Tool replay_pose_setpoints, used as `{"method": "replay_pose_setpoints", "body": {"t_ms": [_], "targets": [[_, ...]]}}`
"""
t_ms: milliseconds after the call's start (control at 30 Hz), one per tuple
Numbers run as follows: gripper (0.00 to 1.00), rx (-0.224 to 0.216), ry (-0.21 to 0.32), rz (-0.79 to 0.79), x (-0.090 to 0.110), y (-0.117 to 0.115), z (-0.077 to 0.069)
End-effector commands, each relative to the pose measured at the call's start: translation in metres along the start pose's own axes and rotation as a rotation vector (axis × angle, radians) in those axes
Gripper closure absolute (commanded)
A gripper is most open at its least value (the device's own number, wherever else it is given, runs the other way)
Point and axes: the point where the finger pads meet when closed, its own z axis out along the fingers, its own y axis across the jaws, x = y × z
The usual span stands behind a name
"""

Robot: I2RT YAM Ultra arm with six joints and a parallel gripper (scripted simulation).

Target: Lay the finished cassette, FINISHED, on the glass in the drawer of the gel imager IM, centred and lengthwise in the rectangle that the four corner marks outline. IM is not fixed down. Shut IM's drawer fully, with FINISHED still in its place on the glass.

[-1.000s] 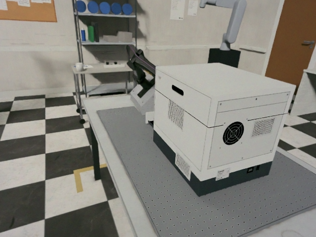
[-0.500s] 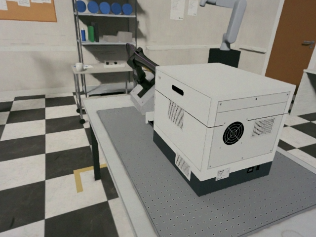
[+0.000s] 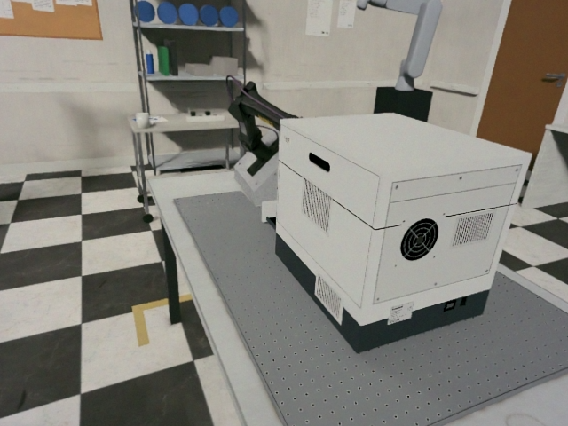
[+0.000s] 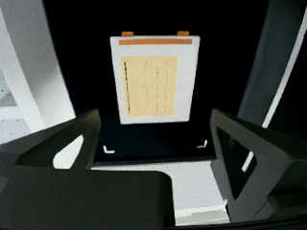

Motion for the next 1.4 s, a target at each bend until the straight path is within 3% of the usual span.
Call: {"method": "replay_pose_setpoints", "body": {"t_ms": [0, 200, 1367], "targets": [[0.09, 0.044, -0.025, 0.02, -0.0005, -0.0104, -0.0306], [0.09, 0.044, -0.025, 0.02, -0.0005, -0.01, -0.038], [0.09, 0.04, -0.024, 0.016, -0.0017, -0.0093, -0.0365]]}}
